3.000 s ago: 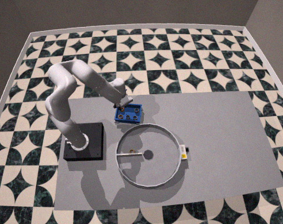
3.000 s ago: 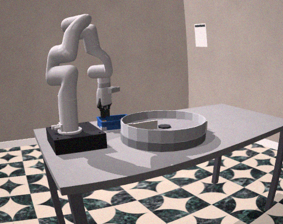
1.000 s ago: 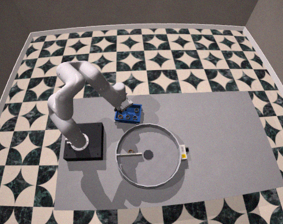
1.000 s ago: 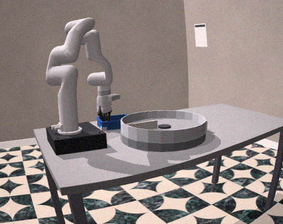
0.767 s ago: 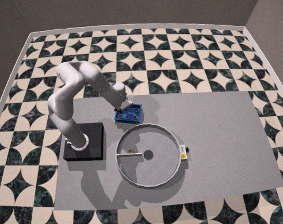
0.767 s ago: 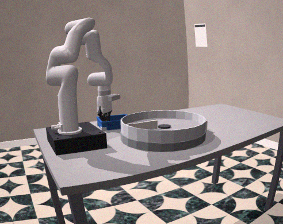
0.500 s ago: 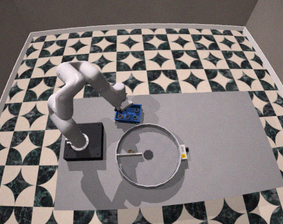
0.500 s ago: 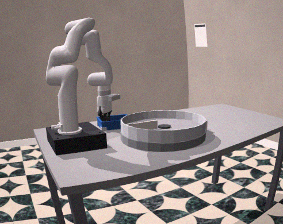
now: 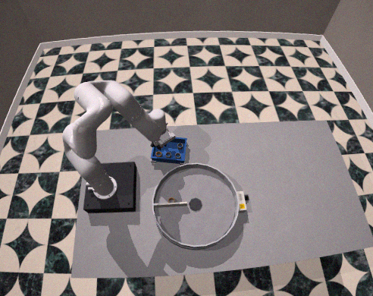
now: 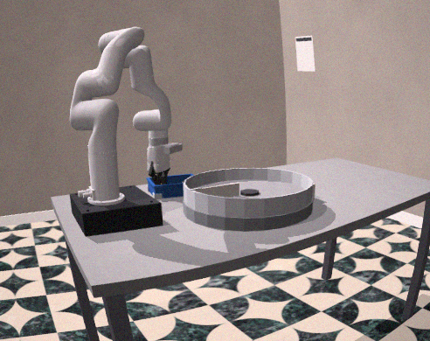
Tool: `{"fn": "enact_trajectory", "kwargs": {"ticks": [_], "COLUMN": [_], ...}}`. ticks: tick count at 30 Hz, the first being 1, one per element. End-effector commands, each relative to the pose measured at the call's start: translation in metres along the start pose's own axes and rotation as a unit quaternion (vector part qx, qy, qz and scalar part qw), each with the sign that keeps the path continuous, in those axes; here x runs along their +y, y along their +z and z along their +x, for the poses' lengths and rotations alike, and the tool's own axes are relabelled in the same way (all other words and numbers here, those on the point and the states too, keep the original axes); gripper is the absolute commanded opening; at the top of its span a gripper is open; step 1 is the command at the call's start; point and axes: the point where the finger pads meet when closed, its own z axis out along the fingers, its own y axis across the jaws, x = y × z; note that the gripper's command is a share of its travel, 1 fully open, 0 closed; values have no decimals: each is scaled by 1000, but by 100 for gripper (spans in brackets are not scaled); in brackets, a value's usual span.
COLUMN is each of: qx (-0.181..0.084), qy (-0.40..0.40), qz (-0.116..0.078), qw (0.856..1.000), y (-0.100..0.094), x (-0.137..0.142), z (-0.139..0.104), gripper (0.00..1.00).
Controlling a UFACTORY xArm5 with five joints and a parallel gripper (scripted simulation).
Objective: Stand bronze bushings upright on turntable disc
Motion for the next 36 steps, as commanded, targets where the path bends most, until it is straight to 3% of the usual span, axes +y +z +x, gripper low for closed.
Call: {"fn": "enact_trajectory", "kwargs": {"ticks": [1, 26, 36], "qx": [0, 0, 0], "qy": [0, 0, 0], "qz": [2, 2, 2], "qw": [1000, 1000, 1000], "y": [-1, -2, -20], "x": [-1, -1, -1], "z": [0, 0, 0], "gripper": [0, 0, 0]}}
